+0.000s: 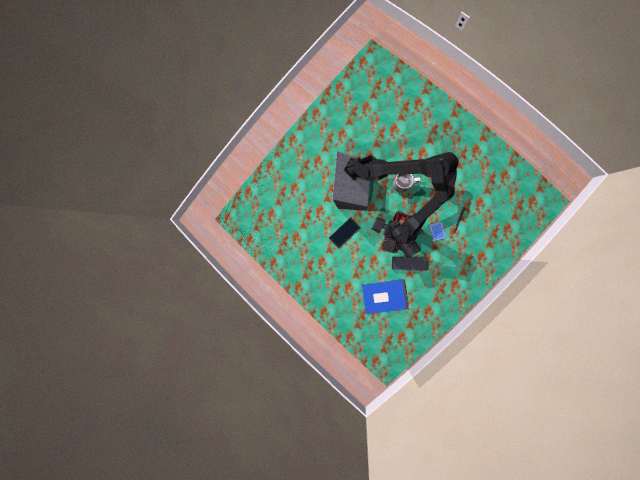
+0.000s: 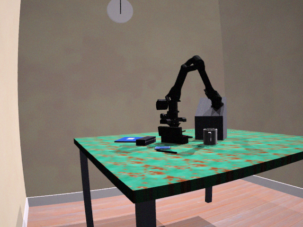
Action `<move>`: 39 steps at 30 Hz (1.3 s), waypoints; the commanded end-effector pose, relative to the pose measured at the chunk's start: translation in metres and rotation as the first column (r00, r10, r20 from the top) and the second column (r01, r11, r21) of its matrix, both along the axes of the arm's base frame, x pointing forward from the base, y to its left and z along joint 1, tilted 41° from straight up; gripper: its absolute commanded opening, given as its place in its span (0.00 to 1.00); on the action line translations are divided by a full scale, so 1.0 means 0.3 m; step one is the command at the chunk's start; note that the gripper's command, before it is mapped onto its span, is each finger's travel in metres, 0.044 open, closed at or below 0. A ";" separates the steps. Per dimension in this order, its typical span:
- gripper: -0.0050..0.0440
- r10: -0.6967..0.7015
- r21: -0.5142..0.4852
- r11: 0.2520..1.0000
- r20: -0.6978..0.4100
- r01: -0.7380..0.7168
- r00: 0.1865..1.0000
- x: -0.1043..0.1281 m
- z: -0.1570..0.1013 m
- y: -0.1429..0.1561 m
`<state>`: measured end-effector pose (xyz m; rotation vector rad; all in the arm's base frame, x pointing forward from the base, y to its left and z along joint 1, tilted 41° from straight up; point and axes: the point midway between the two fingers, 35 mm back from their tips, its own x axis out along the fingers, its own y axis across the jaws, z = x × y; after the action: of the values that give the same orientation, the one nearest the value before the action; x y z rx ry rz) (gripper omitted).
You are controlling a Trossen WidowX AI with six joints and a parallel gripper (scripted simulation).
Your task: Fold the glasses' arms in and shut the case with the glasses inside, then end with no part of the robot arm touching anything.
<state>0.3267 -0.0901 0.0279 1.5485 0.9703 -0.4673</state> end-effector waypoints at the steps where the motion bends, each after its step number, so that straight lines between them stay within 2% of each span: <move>1: 0.10 0.004 -0.003 1.000 0.010 -0.004 1.000 0.009 0.017 0.009; 19: 0.10 0.004 -0.003 1.000 0.010 -0.004 1.000 0.023 0.036 0.026; 39: 0.10 0.004 -0.004 1.000 0.010 -0.004 1.000 0.044 0.081 0.096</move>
<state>0.3382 -0.0660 0.0451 1.5466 0.9755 -0.4632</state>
